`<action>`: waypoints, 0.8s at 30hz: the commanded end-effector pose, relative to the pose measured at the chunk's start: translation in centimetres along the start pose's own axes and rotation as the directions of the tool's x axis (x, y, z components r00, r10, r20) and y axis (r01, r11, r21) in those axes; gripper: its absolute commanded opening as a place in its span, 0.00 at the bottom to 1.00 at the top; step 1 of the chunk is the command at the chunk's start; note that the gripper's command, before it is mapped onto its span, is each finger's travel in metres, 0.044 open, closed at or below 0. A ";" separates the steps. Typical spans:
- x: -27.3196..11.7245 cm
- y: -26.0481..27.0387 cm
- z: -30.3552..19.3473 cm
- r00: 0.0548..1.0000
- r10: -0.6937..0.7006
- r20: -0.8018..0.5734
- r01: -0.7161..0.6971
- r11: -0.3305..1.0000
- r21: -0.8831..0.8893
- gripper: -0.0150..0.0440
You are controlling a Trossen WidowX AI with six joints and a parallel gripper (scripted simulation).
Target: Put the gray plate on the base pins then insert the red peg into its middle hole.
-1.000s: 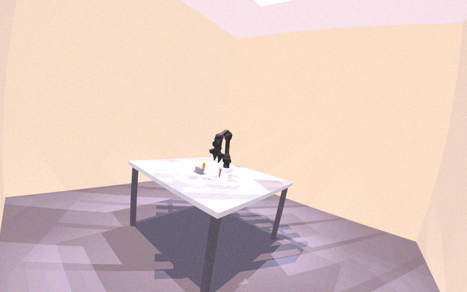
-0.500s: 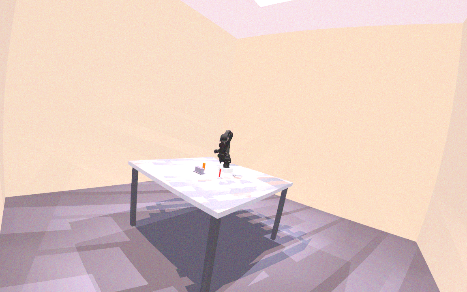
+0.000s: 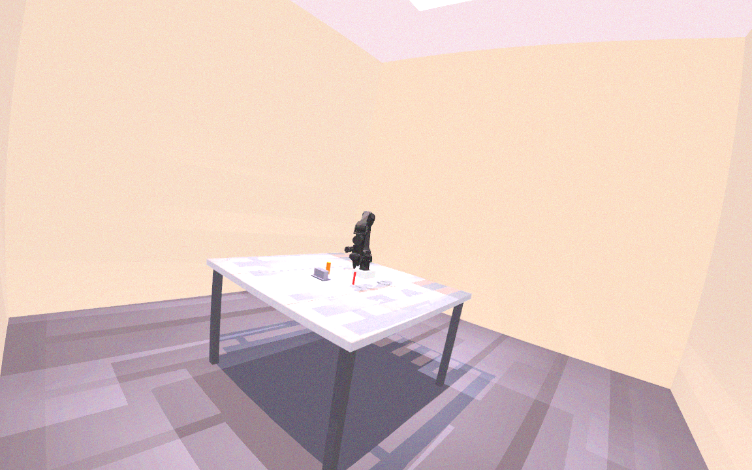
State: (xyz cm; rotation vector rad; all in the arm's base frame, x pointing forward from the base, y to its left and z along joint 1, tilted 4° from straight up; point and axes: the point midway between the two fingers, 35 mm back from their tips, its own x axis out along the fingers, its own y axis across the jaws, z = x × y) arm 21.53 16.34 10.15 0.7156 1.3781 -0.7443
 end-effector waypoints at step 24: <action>4.6 0.1 0.0 1.000 0.001 0.002 -0.001 1.000 0.005 1.00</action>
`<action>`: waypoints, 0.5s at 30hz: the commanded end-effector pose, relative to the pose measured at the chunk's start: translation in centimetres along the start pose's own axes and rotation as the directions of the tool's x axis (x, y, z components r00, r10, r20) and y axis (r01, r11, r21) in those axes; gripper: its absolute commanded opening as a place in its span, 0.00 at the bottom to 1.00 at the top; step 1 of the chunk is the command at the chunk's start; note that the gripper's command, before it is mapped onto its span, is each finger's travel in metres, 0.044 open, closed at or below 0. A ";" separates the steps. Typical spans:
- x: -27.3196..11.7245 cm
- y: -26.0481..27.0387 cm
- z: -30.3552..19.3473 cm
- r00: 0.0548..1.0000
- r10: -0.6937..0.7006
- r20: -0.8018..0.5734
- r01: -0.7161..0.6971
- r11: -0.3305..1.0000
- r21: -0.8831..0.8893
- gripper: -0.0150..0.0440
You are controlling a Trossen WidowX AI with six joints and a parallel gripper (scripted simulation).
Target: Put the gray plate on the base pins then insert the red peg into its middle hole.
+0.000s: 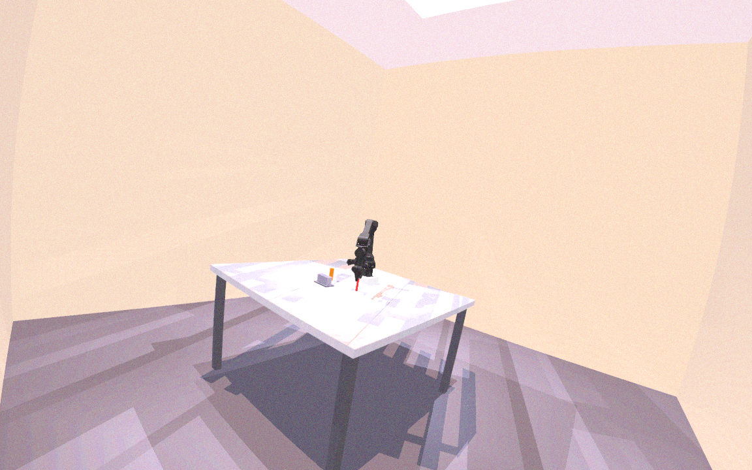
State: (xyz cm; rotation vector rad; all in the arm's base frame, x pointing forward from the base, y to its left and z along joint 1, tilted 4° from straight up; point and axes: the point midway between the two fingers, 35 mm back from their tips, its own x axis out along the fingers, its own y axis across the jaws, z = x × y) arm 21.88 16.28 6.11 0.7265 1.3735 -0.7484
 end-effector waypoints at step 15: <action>2.9 -0.3 0.1 1.000 -0.004 0.002 0.004 1.000 -0.005 1.00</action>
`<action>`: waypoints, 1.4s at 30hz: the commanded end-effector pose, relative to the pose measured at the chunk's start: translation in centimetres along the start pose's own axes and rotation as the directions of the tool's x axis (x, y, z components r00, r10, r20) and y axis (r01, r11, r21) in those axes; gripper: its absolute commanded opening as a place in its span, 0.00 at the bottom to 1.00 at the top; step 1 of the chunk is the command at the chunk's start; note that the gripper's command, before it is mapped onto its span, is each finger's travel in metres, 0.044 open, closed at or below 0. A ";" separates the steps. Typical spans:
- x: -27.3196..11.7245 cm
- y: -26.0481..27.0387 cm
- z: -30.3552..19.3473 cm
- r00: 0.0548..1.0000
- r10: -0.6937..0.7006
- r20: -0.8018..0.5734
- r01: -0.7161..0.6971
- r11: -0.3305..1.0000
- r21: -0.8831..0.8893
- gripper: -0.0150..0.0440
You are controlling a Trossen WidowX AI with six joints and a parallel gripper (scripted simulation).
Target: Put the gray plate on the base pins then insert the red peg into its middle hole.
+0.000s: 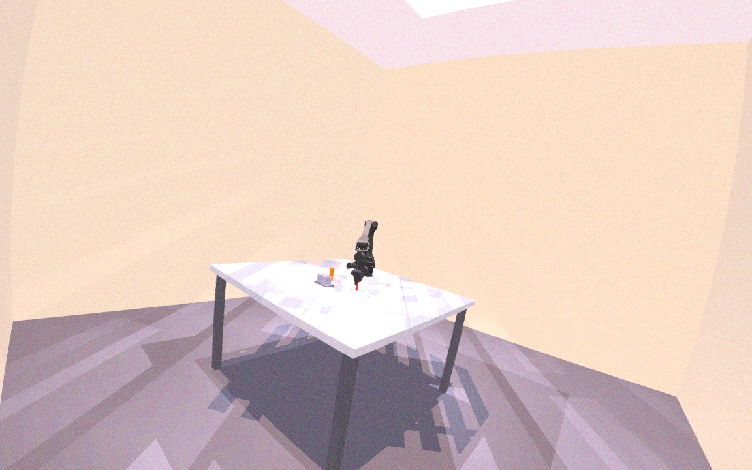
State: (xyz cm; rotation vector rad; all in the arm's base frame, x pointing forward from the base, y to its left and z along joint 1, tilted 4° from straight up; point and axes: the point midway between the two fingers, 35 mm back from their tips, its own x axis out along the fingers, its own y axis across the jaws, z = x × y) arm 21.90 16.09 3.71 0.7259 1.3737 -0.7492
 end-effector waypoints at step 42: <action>-2.7 0.4 0.0 1.000 -0.002 0.002 0.002 1.000 -0.005 0.25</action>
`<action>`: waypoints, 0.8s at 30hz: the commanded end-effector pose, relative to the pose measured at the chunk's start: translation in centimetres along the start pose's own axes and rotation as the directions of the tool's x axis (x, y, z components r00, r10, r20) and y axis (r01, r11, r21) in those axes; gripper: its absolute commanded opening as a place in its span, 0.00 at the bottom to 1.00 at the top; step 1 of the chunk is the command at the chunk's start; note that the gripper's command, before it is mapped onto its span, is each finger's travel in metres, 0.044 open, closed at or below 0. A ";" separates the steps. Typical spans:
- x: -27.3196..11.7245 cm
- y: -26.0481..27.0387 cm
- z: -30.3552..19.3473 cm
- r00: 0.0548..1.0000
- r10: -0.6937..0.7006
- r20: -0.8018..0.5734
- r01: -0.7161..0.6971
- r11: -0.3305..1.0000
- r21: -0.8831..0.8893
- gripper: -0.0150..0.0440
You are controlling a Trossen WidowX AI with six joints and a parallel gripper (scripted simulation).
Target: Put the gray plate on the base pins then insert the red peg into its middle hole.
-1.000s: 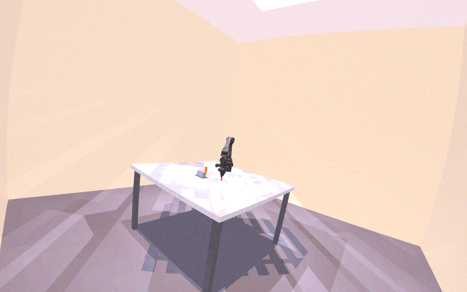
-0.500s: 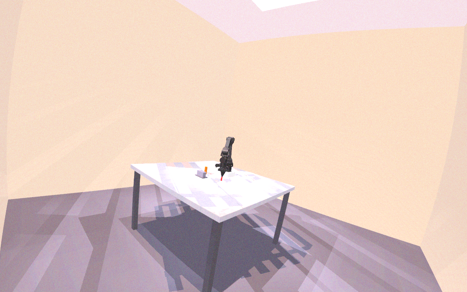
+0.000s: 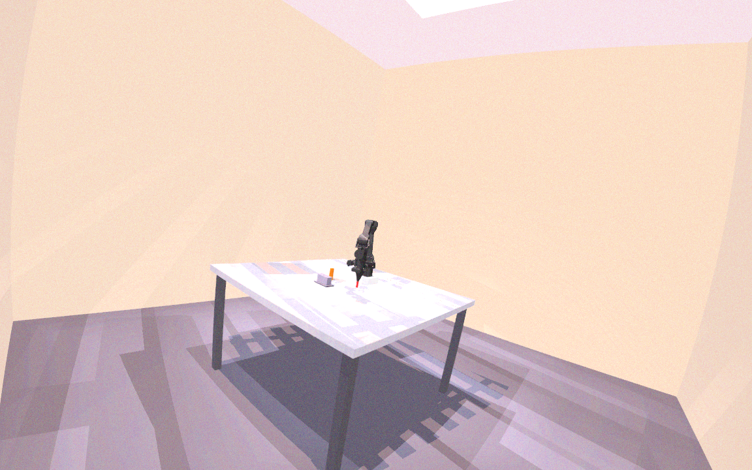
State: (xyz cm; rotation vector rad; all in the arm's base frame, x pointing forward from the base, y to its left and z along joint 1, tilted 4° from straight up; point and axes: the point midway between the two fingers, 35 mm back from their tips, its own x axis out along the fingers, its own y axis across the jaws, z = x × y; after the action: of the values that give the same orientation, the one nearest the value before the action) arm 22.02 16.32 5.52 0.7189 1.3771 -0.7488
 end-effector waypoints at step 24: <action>-4.9 1.1 1.4 1.000 0.004 -0.003 -0.004 1.000 -0.007 0.25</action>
State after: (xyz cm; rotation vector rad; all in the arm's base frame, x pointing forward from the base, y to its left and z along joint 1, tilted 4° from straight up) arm 22.92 16.40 10.39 0.7157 1.3763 -0.7440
